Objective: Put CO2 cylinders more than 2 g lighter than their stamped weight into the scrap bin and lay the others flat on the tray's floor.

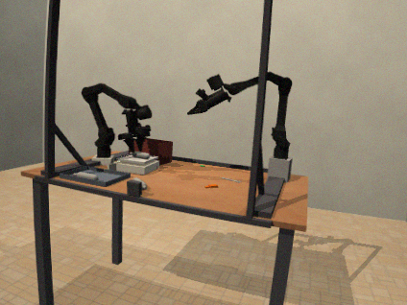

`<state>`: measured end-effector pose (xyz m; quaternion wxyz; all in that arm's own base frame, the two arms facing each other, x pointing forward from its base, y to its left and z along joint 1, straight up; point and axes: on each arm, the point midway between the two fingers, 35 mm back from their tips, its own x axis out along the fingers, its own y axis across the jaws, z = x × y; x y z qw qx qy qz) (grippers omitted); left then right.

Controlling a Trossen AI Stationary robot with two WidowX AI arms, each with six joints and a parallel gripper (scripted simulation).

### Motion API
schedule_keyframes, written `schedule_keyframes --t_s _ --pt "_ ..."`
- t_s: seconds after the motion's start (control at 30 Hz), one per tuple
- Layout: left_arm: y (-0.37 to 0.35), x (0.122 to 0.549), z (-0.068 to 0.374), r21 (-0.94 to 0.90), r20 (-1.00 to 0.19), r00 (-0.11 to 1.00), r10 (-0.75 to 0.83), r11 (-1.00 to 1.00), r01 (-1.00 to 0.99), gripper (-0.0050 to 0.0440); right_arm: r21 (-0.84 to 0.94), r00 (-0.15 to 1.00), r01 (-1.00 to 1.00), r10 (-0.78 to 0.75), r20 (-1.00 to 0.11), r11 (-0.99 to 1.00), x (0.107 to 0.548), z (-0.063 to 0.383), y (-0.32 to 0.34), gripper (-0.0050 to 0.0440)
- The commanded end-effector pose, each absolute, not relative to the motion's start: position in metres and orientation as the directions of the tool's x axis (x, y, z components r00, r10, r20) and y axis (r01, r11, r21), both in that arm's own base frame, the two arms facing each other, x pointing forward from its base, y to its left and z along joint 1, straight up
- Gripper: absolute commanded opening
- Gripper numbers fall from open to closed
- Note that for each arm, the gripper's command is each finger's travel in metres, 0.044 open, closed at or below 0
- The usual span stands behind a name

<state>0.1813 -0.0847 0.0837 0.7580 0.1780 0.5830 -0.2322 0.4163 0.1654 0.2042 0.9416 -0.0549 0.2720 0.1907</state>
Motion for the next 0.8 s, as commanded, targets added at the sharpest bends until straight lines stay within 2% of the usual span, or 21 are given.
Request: schedule_keyframes --t_s 0.0,0.37,0.43,0.47,0.5,0.63,0.67,0.73,0.77 --pt "-0.086 0.184 0.08 0.001 -0.966 0.216 -0.145 0.83 0.558 0.0254 -0.001 0.793 -0.389 0.334 -0.51 0.921 0.417 0.215 0.166 0.044" --pt "-0.088 0.186 0.069 0.001 -0.966 0.217 -0.144 0.831 0.557 0.0254 -0.001 0.793 -0.389 0.334 -0.51 0.921 0.417 0.215 0.166 0.044" --pt "-0.088 0.188 0.071 0.002 -0.964 0.223 -0.147 0.831 0.557 0.0214 -0.001 0.793 -0.389 0.334 -0.51 0.921 0.417 0.215 0.166 0.044" --pt "-0.088 0.188 0.072 0.002 -0.963 0.224 -0.148 0.831 0.557 0.0214 -0.001 0.793 -0.389 0.334 -0.51 0.921 0.417 0.215 0.166 0.044" --pt "-0.088 0.188 0.072 0.002 -0.963 0.224 -0.148 0.831 0.557 0.0194 -0.001 0.793 -0.389 0.334 -0.51 0.921 0.417 0.215 0.166 0.044" --pt "-0.088 0.188 0.072 0.002 -0.963 0.224 -0.148 0.831 0.557 0.0194 -0.001 0.793 -0.389 0.334 -0.51 0.921 0.417 0.215 0.166 0.044" --pt "-0.089 0.189 0.074 0.003 -0.961 0.231 -0.152 0.829 0.559 0.0174 -0.001 0.793 -0.389 0.334 -0.51 0.921 0.417 0.215 0.166 0.044" --pt "-0.089 0.189 0.074 0.003 -0.961 0.231 -0.152 0.829 0.559 0.0174 -0.001 0.793 -0.389 0.334 -0.51 0.921 0.417 0.215 0.166 0.044" --pt "-0.089 0.189 0.074 0.003 -0.961 0.231 -0.152 0.829 0.559 0.0154 -0.001 0.793 -0.389 0.334 -0.51 0.921 0.417 0.215 0.166 0.044"
